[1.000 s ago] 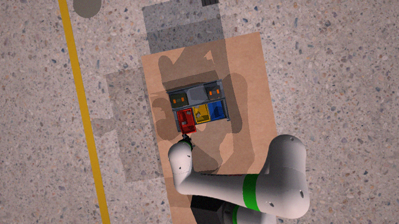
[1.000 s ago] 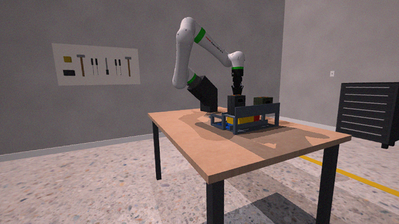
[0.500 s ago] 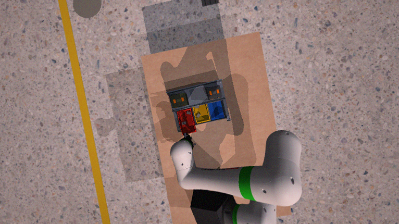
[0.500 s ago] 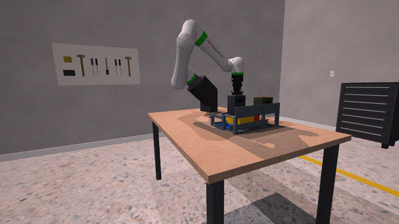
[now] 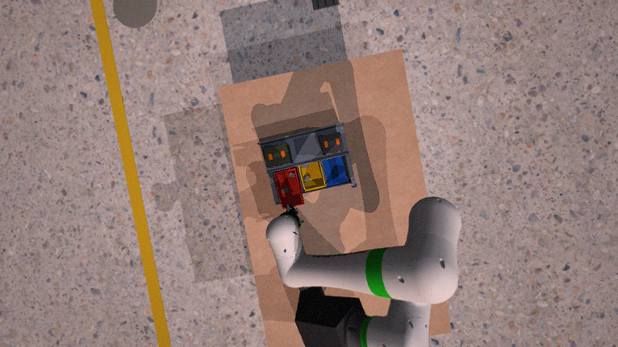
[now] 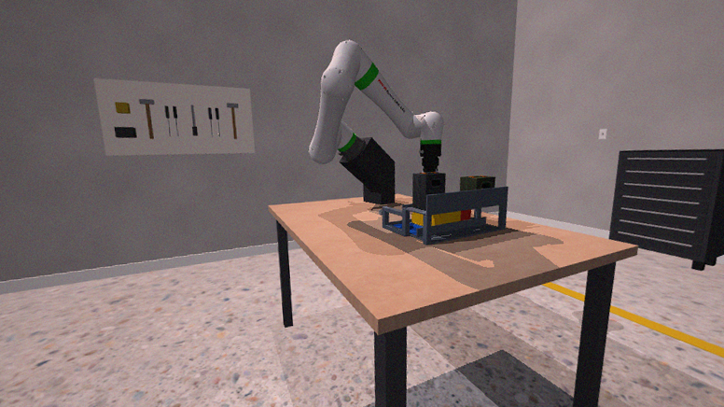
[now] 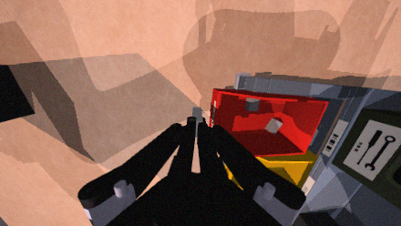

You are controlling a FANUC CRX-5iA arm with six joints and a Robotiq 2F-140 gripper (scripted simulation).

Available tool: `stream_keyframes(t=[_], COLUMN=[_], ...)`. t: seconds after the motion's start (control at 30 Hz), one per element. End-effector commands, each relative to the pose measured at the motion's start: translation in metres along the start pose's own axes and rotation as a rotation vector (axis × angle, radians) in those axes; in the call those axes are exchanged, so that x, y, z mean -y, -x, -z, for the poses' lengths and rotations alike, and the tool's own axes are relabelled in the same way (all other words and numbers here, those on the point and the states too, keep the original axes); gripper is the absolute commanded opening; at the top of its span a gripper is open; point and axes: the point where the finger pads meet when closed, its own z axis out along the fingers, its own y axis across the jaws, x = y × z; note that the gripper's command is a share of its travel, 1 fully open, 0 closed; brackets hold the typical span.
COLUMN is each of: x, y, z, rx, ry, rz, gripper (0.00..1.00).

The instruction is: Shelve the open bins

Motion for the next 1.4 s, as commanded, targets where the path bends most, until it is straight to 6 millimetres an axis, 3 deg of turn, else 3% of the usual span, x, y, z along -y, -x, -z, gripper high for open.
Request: stream_keyframes(t=[0.0, 1.37], x=[-0.0003, -0.0058], y=[-0.0002, -0.0003], z=[-0.0064, -0.0098], rx=[0.0, 0.0], ry=[0.001, 0.001], rz=[0.0, 0.0], gripper=[0.0, 0.0])
